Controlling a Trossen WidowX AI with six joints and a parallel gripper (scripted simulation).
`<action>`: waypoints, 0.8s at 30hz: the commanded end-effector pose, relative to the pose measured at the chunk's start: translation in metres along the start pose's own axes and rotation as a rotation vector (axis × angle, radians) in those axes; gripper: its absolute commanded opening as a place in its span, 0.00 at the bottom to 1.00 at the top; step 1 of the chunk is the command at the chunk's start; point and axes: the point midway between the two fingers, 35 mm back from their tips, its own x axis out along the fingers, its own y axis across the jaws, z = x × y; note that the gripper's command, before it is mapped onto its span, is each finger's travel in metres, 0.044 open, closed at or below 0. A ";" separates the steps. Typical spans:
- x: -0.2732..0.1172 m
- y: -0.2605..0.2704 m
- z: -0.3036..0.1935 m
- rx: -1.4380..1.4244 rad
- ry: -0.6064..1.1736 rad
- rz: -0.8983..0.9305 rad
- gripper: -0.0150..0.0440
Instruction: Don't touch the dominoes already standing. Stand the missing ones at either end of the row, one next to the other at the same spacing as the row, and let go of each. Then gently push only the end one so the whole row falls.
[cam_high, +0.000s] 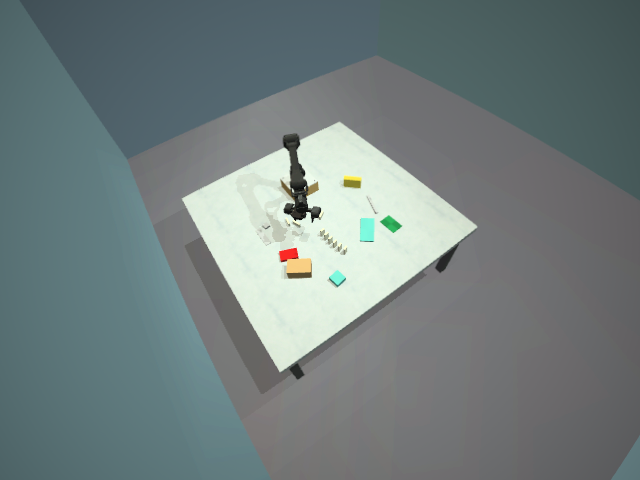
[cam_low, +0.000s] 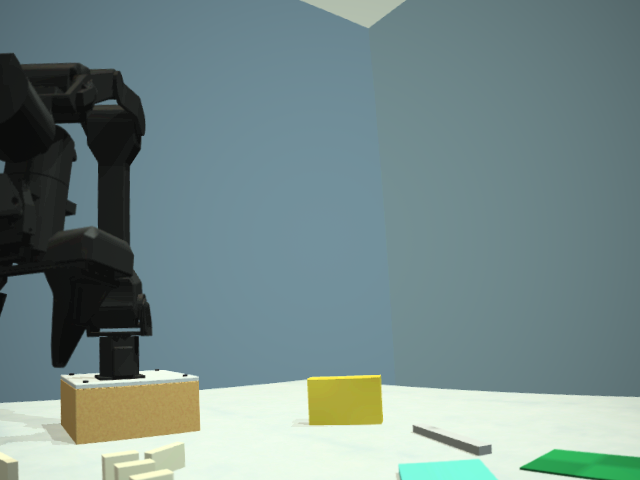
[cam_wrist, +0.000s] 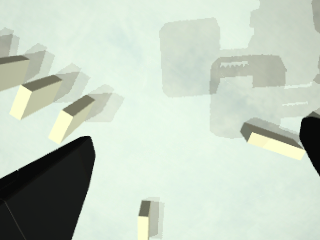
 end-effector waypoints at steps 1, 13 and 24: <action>0.009 0.037 -0.061 0.076 0.065 -0.004 1.00; 0.023 0.052 -0.121 0.150 0.113 -0.034 1.00; 0.082 0.049 -0.128 0.150 0.114 -0.034 1.00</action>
